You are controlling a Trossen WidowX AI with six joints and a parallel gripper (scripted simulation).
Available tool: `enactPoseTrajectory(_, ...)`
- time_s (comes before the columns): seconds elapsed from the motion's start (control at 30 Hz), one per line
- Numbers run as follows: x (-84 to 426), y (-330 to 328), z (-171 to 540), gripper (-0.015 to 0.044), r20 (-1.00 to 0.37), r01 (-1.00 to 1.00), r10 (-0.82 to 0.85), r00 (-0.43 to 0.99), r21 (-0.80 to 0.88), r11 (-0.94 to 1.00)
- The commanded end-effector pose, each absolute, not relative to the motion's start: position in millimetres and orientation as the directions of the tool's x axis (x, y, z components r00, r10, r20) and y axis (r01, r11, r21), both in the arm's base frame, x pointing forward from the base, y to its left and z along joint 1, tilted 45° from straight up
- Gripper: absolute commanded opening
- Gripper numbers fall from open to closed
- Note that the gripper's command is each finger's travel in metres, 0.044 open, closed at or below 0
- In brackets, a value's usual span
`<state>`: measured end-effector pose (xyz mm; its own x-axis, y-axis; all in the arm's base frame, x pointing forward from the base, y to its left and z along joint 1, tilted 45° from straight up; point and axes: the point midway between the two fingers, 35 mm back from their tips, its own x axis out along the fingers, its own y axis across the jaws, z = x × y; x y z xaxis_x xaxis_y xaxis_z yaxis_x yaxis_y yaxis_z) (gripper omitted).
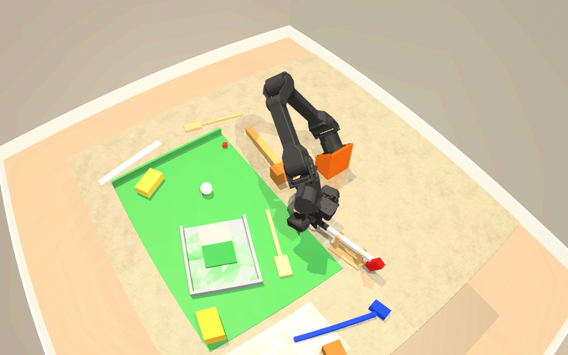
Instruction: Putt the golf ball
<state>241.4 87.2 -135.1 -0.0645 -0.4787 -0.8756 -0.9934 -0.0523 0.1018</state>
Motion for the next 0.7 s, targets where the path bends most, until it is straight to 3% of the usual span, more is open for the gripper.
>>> enactPoseTrajectory(0.0, 242, 88, -134, 0.0000, -0.876, -0.993, -0.479, -0.064, 0.102, -0.053)
enactPoseTrajectory(0.67, 245, 158, -63, 0.0000, -0.878, -0.993, -0.475, -0.066, 0.103, -0.053)
